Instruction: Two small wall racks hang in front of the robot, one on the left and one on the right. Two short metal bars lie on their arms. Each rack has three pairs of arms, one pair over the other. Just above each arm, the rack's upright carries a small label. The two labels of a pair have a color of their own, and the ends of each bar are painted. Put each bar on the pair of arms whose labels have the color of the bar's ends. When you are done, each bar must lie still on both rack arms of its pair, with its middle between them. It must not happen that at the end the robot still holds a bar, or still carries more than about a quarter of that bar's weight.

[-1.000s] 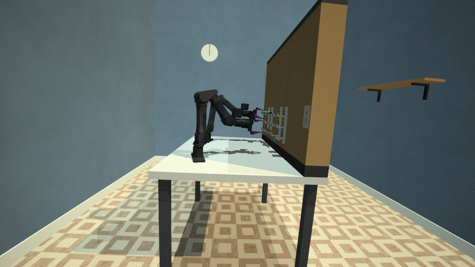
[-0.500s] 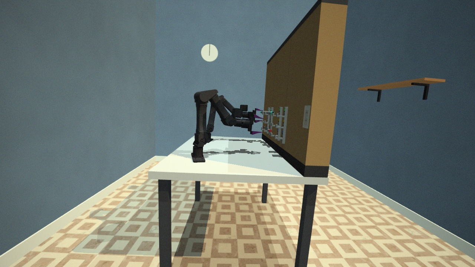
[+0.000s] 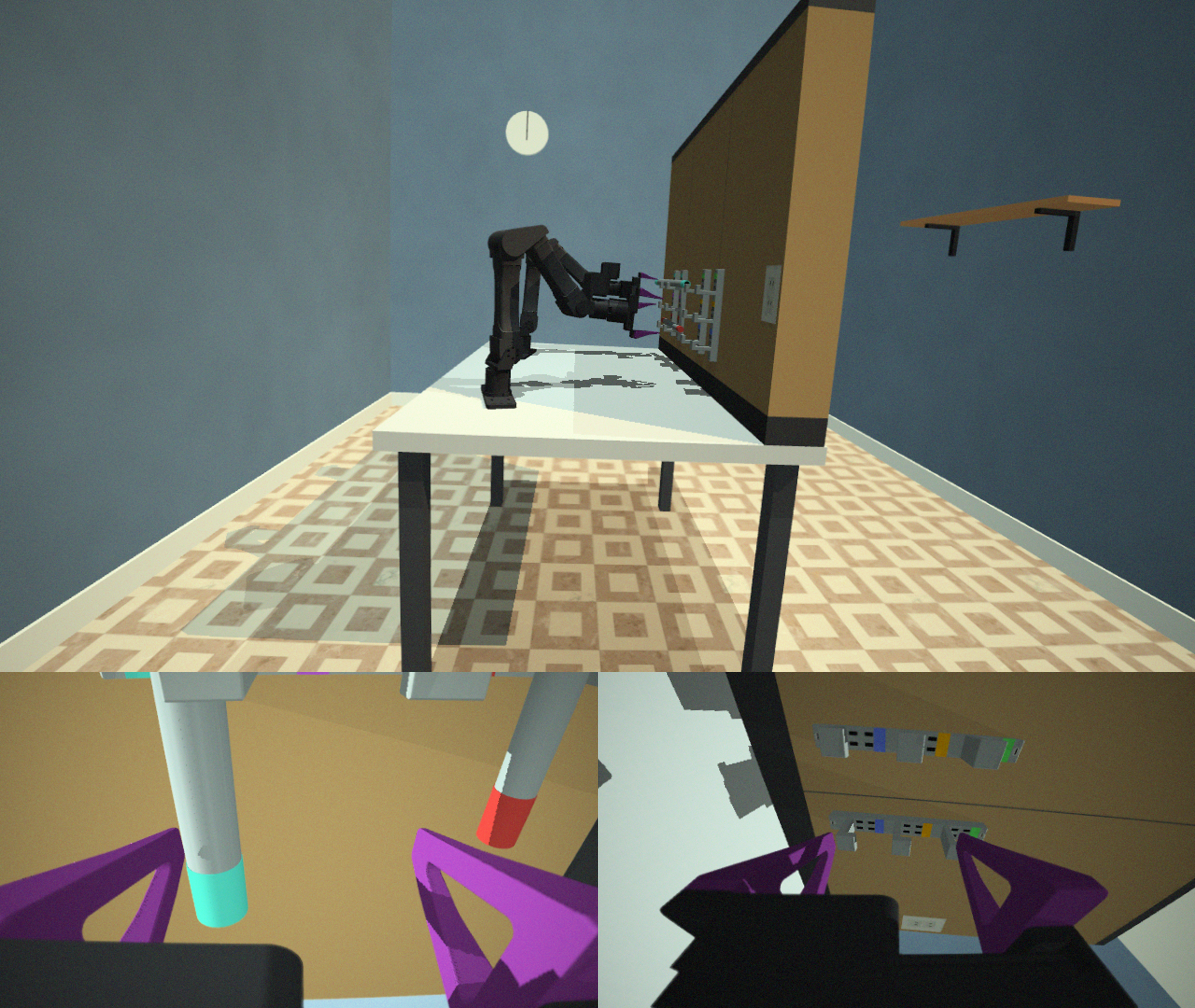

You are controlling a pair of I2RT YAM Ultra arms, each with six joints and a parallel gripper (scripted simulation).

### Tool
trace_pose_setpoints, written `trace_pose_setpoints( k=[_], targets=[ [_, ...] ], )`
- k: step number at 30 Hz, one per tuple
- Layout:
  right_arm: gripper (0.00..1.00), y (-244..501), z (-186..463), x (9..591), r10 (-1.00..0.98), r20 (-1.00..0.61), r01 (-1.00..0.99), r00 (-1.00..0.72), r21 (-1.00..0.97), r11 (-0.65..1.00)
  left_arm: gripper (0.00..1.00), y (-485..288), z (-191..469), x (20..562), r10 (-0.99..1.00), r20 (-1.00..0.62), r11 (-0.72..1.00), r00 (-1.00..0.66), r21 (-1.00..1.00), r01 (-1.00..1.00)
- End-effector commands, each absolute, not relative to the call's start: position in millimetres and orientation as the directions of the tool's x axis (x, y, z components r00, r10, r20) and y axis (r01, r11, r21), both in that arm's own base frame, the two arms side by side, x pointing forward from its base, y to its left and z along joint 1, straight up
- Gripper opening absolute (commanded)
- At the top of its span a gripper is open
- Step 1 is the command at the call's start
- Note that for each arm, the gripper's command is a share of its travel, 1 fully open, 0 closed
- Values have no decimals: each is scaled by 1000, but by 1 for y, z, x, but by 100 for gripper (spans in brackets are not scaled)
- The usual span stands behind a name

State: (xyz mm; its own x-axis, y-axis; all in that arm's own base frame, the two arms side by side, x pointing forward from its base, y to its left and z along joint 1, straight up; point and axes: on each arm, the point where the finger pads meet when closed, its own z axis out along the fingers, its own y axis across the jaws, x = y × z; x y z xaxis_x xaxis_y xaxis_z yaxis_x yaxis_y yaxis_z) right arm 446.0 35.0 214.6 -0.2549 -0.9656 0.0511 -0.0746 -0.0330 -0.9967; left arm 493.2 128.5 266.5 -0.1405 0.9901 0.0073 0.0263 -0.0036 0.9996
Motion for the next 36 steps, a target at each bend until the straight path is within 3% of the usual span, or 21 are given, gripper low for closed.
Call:
trace_pose_setpoints(
  k=[1,36],
  targets=[
    [100,31,238,443,-965,3,-2,-262,-1000,-3,100,131,284,482,989,-1,1,-145,1000,3],
    [100,31,238,443,-965,3,-2,-262,-1000,-3,100,111,299,452,989,-1,1,-145,1000,2]
  ],
)
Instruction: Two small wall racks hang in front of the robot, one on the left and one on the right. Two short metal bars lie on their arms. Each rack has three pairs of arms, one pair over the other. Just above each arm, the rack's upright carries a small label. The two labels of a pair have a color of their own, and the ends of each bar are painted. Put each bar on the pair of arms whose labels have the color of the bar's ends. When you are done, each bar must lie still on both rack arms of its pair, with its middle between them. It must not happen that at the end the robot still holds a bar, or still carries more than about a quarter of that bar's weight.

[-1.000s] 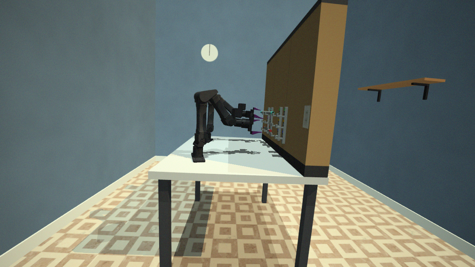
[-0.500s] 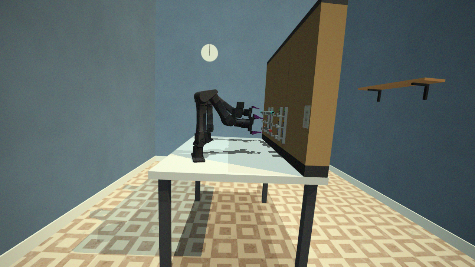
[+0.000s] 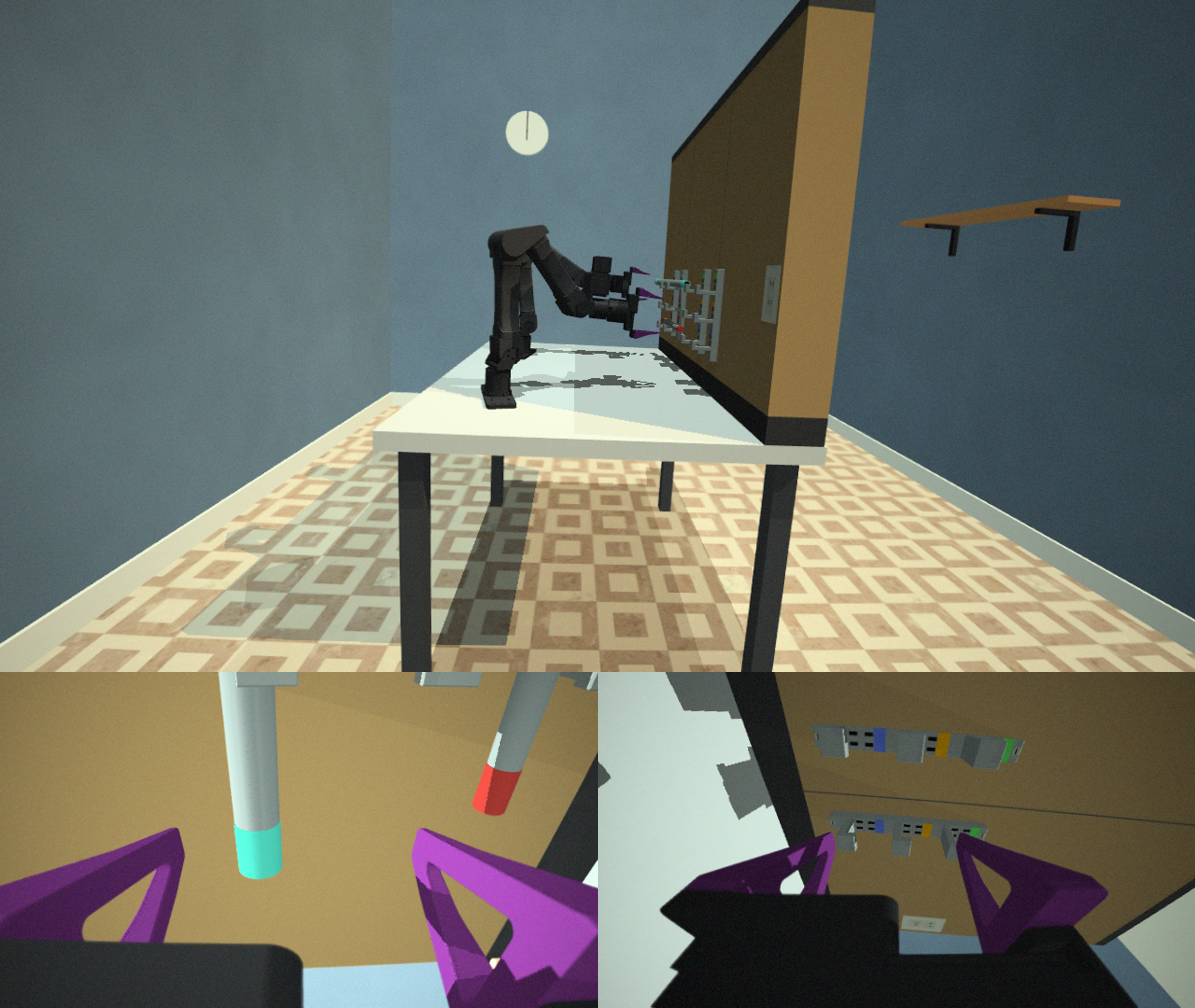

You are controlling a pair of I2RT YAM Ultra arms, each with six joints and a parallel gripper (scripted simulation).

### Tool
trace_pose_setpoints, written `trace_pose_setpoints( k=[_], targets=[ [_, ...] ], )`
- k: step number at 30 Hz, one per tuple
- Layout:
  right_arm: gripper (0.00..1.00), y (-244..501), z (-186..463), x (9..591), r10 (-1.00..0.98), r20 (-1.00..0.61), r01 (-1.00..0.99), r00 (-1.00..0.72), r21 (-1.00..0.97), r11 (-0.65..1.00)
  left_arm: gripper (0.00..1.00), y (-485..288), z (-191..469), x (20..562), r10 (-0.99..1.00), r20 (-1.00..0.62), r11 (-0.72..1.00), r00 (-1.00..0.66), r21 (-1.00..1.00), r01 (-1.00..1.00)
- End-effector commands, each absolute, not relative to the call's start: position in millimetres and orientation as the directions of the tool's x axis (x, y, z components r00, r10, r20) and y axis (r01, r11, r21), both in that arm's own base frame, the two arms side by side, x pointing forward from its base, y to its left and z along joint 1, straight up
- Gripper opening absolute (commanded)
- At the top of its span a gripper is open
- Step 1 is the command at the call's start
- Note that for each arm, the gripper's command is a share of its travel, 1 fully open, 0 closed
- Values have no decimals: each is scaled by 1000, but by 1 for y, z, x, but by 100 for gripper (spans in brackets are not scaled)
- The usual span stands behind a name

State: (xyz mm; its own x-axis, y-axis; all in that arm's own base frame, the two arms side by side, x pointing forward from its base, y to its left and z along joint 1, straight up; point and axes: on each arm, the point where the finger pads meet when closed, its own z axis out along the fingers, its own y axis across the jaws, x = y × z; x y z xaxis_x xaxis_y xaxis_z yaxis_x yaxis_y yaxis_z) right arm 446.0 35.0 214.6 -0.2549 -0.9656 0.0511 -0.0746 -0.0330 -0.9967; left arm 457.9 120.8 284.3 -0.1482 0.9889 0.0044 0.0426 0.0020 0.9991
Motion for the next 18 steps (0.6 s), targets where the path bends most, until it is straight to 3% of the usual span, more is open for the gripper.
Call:
trace_pose_setpoints(
  k=[1,18],
  targets=[
    [100,31,238,443,-965,3,-2,-262,-1000,-3,100,109,298,452,989,-1,1,-145,1000,2],
    [100,31,238,443,-965,3,-2,-262,-1000,-3,100,82,284,447,989,-1,1,-145,1000,2]
  ],
)
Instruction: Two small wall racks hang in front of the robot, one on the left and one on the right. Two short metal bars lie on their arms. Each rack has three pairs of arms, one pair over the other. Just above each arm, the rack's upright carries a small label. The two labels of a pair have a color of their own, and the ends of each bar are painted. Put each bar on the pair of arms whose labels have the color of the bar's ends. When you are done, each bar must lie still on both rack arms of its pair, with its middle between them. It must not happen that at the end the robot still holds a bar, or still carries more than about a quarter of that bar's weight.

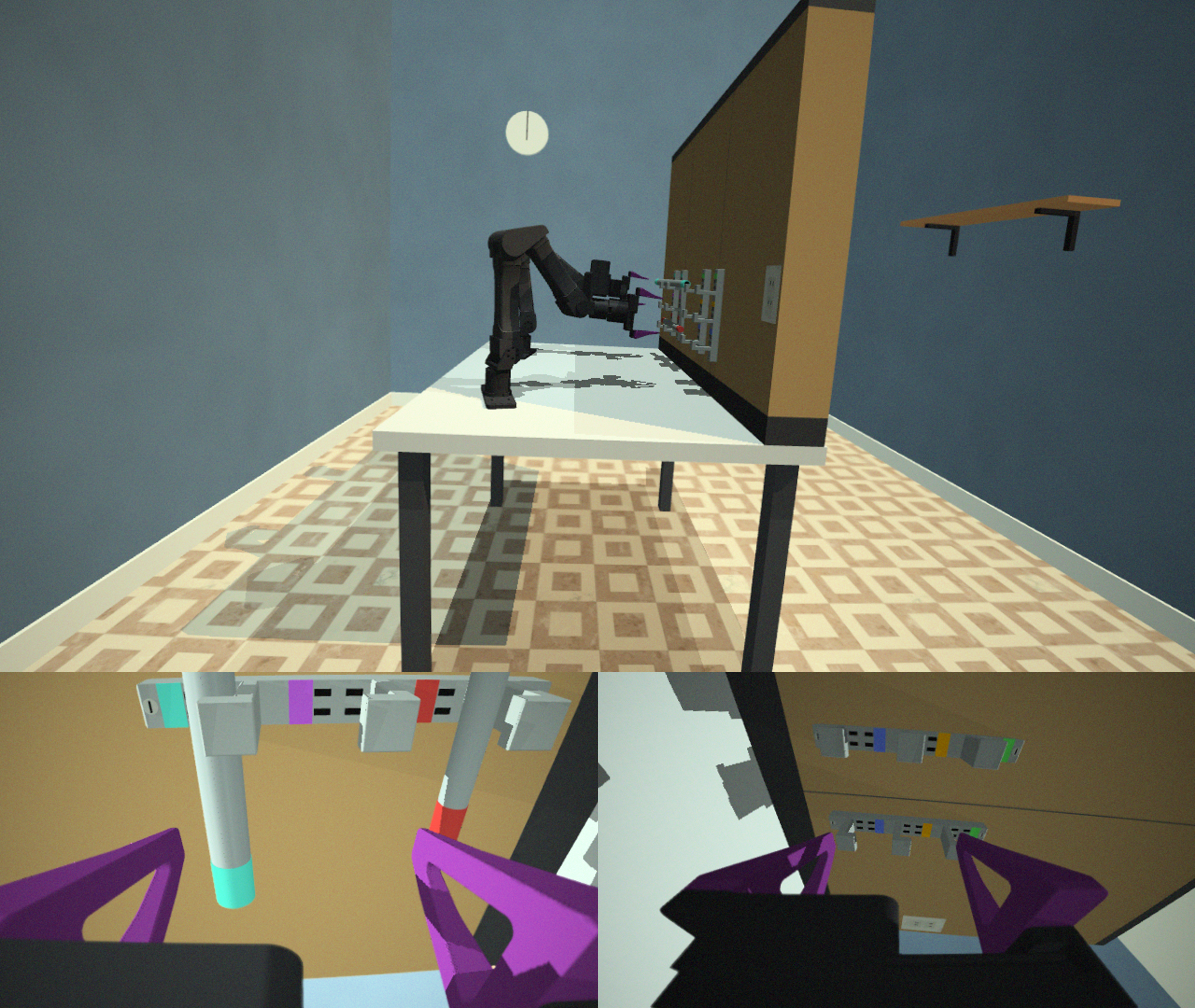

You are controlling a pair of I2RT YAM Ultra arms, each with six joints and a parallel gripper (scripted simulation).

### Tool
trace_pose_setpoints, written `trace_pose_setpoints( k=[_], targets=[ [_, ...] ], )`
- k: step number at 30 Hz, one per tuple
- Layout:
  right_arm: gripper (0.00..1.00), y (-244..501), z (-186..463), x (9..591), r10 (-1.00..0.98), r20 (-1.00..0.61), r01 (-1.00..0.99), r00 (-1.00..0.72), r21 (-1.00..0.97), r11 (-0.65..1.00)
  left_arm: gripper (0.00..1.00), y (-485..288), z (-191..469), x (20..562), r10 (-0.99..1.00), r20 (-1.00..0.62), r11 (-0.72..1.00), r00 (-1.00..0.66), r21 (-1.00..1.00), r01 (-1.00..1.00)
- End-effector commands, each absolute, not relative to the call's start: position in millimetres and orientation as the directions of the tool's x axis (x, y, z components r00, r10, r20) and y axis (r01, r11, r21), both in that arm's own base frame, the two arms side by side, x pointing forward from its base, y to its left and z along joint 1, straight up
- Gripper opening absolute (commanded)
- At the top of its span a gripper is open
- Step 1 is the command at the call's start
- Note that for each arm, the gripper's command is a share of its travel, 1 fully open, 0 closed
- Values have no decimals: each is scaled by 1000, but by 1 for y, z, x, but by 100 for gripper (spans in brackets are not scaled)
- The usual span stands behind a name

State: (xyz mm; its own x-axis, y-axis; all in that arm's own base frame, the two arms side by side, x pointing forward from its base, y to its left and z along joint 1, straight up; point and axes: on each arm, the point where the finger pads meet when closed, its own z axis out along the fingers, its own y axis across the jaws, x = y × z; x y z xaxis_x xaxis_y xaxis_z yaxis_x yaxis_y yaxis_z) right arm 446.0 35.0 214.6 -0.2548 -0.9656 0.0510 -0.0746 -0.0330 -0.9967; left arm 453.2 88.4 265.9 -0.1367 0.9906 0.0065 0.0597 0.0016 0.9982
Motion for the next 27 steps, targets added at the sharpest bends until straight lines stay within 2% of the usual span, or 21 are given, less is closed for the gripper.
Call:
trace_pose_setpoints(
  k=[1,27],
  targets=[
    [100,31,238,443,-965,3,-2,-262,-1000,-3,100,80,284,447,989,-1,1,-145,1000,2],
    [100,31,238,443,-965,3,-2,-262,-1000,-3,100,40,263,440,989,0,0,-145,1000,2]
  ],
)
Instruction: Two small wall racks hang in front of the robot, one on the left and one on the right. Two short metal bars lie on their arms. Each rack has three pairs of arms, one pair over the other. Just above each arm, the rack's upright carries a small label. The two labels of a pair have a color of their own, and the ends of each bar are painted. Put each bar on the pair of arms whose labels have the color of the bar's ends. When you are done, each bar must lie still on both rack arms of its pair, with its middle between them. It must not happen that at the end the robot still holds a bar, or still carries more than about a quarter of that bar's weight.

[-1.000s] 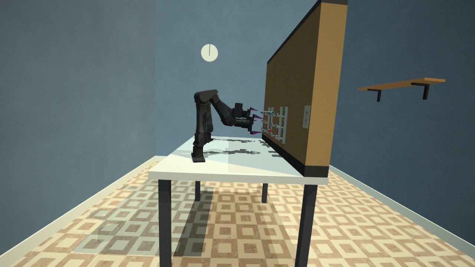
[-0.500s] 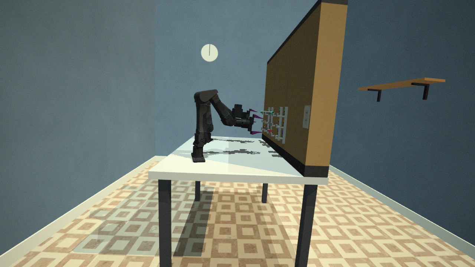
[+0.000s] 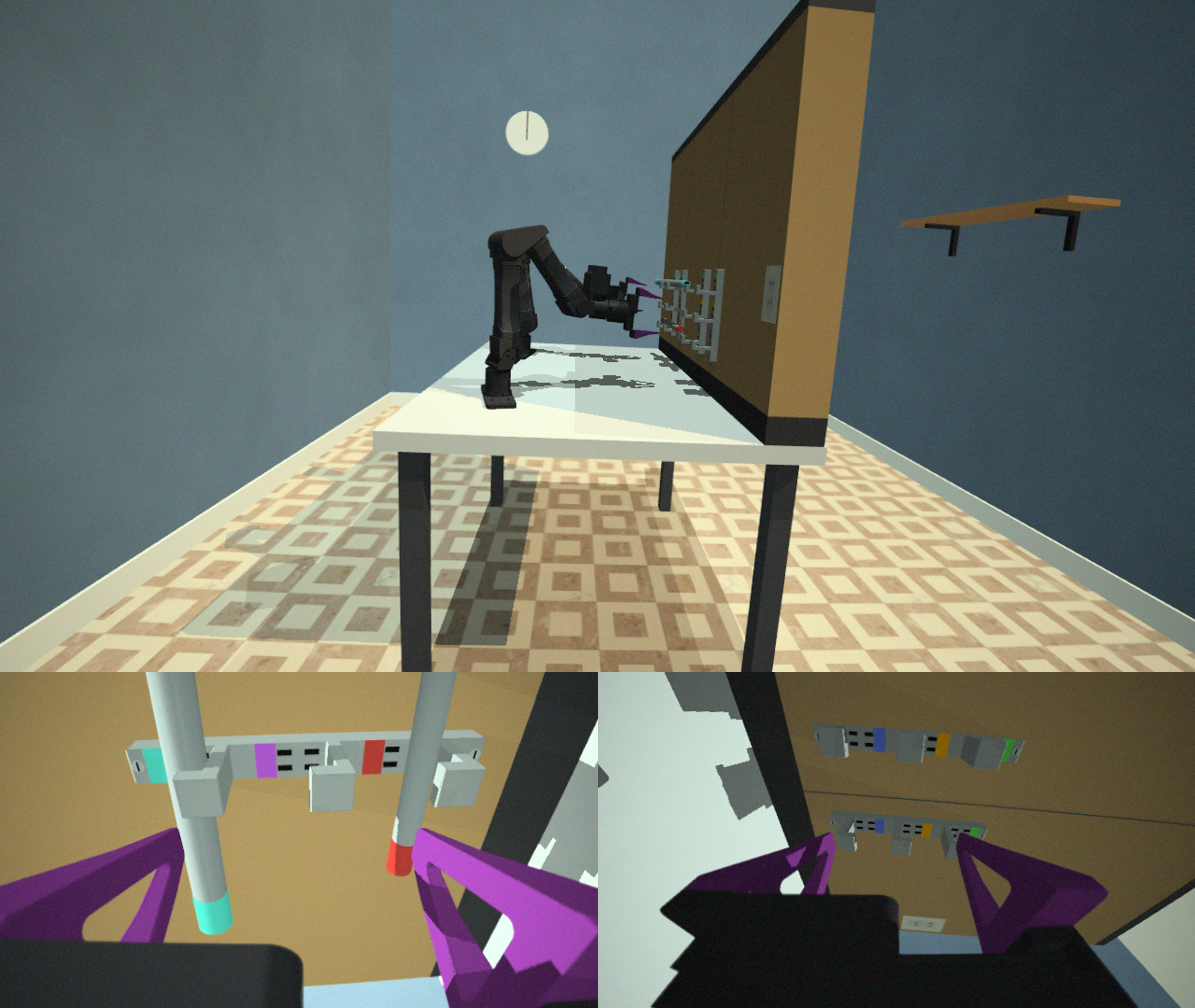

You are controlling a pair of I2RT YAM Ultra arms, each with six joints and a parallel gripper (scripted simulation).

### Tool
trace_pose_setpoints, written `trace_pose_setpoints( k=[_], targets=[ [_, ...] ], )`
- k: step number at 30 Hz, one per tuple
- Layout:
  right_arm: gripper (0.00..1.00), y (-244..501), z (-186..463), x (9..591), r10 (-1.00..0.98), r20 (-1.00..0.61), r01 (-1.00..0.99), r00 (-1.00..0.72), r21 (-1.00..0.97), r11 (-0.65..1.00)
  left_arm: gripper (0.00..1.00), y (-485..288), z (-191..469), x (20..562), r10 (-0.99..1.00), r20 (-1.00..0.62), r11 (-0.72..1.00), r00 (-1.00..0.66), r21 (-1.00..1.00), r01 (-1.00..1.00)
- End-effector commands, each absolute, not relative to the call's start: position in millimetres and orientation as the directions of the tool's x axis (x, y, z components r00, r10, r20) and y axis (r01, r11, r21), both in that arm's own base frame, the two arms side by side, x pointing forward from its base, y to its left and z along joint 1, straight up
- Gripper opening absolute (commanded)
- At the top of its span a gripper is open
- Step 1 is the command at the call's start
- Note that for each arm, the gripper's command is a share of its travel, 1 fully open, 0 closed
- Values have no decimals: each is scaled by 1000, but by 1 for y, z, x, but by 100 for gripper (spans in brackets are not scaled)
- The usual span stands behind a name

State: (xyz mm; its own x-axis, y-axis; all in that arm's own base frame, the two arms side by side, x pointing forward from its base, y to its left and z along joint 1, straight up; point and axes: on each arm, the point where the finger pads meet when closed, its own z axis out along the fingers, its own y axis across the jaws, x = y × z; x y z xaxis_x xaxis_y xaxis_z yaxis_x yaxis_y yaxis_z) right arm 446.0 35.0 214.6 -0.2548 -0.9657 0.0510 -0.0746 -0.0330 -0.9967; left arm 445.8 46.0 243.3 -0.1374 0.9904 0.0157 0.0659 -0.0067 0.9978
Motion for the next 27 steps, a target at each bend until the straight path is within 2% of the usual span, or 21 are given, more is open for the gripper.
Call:
trace_pose_setpoints(
  k=[1,27],
  targets=[
    [100,31,238,443,-965,3,-2,-262,-1000,-3,100,39,262,440,989,0,0,-145,1000,2],
    [100,31,238,443,-965,3,-2,-262,-1000,-3,100,-5,240,433,989,0,0,-145,1000,2]
  ],
)
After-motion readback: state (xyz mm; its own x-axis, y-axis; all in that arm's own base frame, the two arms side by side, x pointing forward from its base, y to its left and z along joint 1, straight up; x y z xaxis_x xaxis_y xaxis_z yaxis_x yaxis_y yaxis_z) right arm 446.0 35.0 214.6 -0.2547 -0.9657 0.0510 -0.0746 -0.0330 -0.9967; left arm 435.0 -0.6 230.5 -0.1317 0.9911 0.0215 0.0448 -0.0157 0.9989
